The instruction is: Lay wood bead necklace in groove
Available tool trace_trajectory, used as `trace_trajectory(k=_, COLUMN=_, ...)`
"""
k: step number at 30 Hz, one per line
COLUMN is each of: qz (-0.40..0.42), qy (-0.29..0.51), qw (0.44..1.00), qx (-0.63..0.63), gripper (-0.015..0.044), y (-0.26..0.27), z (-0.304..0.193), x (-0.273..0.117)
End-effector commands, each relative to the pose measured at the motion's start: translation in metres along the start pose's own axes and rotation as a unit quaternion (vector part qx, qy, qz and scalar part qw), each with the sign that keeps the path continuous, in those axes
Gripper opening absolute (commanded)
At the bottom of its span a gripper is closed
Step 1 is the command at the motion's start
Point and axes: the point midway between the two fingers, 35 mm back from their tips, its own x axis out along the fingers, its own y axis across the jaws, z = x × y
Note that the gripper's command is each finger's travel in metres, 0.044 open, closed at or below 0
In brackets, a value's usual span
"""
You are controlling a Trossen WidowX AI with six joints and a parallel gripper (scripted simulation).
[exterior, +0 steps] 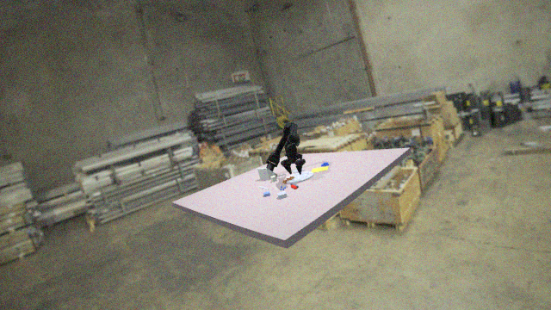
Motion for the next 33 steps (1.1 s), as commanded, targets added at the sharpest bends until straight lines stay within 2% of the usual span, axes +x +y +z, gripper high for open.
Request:
trace_trajectory(k=1, qz=0.002, qy=0.002, qw=1.000, qx=-0.002, gripper=0.0440, y=0.000, z=0.000, x=0.000)
trace_trajectory(k=6, qz=0.002, qy=0.002, qw=1.000, qx=-0.002, gripper=0.0440, y=0.000, z=0.000, x=0.000)
trace_trajectory(k=8, qz=0.001, qy=0.003, qw=0.999, qx=0.035, gripper=0.0388, y=0.004, z=-0.004, x=-0.002)
trace_trajectory(k=13, qz=0.000, qy=0.005, qw=0.952, qx=0.306, gripper=0.0256, y=0.028, z=-0.029, x=-0.014)
trace_trajectory(k=14, qz=0.000, qy=0.005, qw=0.933, qx=0.361, gripper=0.0250, y=0.033, z=-0.034, x=-0.016)
trace_trajectory(k=16, qz=0.000, qy=0.005, qw=0.891, qx=0.454, gripper=0.0250, y=0.043, z=-0.042, x=-0.020)
trace_trajectory(k=18, qz=0.000, qy=0.004, qw=0.874, qx=0.486, gripper=0.0250, y=0.047, z=-0.044, x=-0.021)
trace_trajectory(k=31, qz=0.000, qy=0.004, qw=0.874, qx=0.486, gripper=0.0250, y=0.047, z=-0.044, x=-0.007)
trace_trajectory(k=33, qz=-0.003, qy=0.005, qw=0.876, qx=0.483, gripper=0.0250, y=0.045, z=-0.045, x=-0.015)
